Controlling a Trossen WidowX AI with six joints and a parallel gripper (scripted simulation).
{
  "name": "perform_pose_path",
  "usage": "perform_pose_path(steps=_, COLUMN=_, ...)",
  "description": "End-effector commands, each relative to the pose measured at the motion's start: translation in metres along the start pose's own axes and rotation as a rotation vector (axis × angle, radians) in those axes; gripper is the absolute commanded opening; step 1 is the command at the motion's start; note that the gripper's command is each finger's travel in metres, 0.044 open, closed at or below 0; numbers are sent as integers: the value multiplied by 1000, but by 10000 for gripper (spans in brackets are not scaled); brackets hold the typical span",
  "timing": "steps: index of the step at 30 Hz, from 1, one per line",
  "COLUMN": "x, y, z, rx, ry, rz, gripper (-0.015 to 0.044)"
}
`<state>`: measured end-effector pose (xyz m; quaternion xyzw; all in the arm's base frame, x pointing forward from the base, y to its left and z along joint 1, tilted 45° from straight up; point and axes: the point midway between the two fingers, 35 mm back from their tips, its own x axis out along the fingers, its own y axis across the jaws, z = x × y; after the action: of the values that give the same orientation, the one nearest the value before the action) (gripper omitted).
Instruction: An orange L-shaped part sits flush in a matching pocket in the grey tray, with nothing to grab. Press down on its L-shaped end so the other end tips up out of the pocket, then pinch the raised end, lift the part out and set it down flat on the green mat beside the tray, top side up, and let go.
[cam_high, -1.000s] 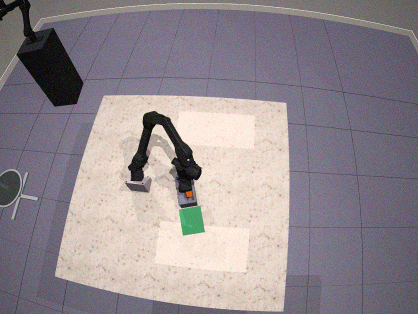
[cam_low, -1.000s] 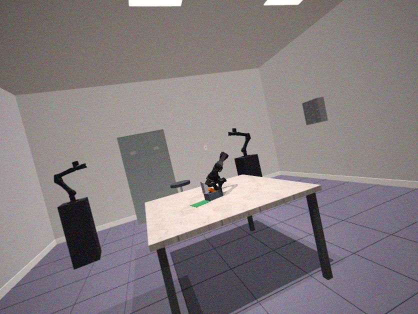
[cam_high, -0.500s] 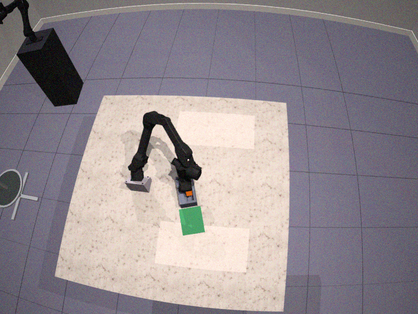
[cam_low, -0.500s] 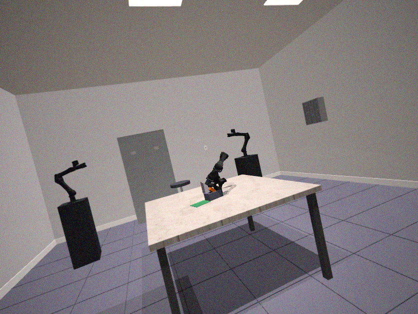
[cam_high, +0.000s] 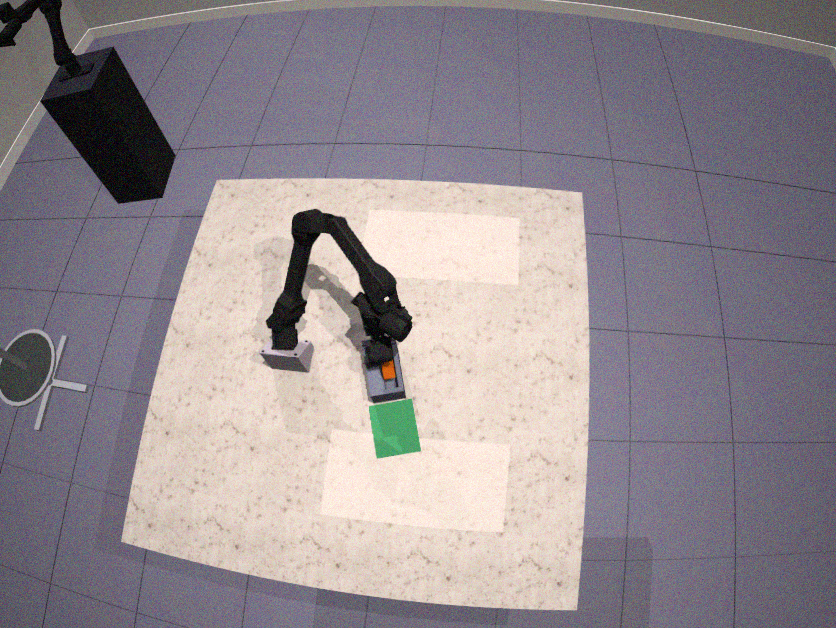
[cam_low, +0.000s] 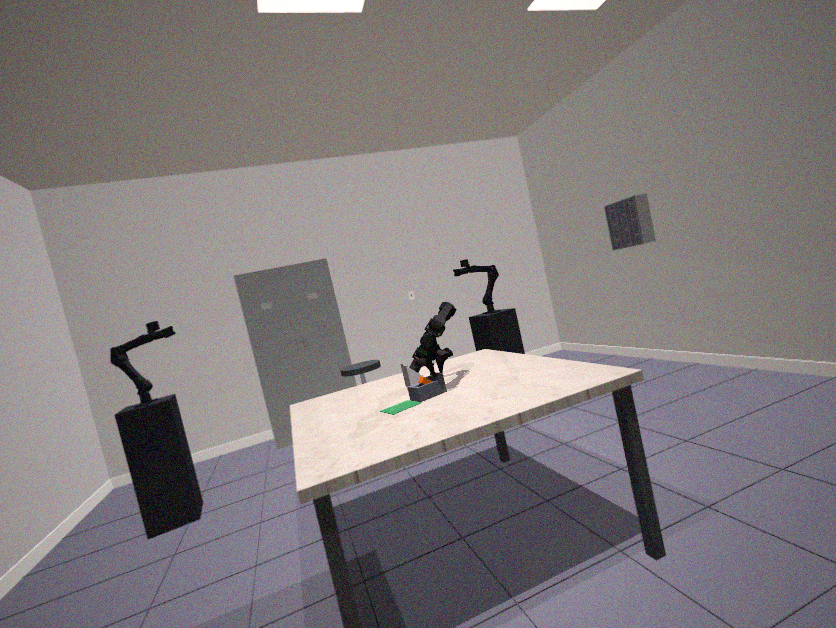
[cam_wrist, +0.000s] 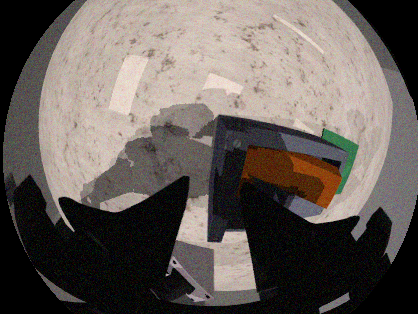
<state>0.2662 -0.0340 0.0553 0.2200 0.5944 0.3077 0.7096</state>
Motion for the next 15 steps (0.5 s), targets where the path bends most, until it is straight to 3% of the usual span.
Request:
perform_pose_path(steps=1, x=-42, y=-8, z=2, rx=-2, ry=-13, rz=-14, gripper=180)
perform_pose_path(steps=5, x=-71, y=-9, z=-2, rx=-2, ry=-14, rz=-9, gripper=180)
perform_pose_path(steps=15, x=-68, y=-9, z=0, rx=-2, ry=-26, rz=-17, gripper=180)
